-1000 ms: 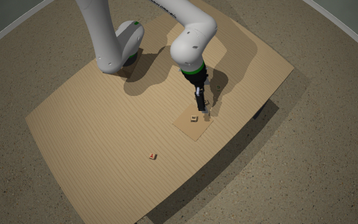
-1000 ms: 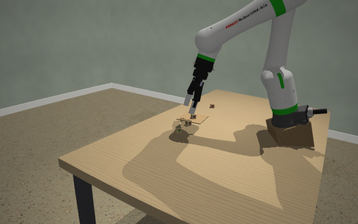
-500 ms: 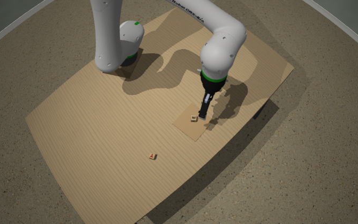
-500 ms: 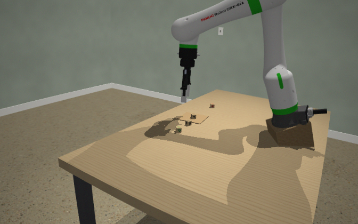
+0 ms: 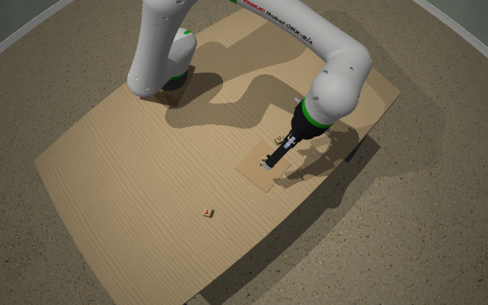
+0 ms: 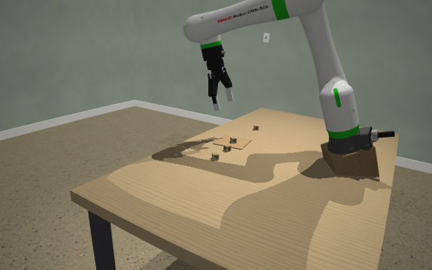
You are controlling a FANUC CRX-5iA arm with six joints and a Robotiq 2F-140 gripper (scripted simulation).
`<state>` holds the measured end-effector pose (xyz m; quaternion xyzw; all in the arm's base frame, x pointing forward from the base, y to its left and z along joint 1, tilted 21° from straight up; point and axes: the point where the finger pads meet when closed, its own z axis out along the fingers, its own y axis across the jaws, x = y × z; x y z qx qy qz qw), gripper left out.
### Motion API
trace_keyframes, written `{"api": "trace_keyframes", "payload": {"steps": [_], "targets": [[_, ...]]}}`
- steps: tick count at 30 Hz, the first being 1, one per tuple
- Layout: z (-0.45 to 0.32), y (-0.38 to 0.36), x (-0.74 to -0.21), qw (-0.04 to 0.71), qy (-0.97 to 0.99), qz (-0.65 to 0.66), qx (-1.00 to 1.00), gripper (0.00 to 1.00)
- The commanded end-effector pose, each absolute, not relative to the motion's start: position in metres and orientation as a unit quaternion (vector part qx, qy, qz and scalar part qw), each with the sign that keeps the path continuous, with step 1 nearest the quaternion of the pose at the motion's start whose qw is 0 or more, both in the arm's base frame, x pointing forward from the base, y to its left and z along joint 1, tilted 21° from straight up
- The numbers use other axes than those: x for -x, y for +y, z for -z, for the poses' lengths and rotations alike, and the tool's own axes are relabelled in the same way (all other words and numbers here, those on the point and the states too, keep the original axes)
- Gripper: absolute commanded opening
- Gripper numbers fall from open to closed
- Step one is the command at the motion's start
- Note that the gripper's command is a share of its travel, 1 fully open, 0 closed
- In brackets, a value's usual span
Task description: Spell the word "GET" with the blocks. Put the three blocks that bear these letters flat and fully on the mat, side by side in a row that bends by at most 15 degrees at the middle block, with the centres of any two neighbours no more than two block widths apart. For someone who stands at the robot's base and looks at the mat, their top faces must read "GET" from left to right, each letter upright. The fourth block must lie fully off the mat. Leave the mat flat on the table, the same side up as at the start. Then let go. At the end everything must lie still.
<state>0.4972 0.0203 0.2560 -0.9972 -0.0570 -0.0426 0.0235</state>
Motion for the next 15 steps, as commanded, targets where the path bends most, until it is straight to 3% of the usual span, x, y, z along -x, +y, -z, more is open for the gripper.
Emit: {"api": "trace_keyframes", "payload": {"steps": [1, 3, 15], "targets": [[-0.268, 0.002, -0.499, 0.009, -0.014, 0.004, 1.0, 1.0], [-0.243, 0.011, -0.494, 0.055, -0.092, 0.035, 0.994, 1.0], [-0.225, 0.018, -0.49, 0.087, -0.15, 0.069, 0.983, 1.0]]}}
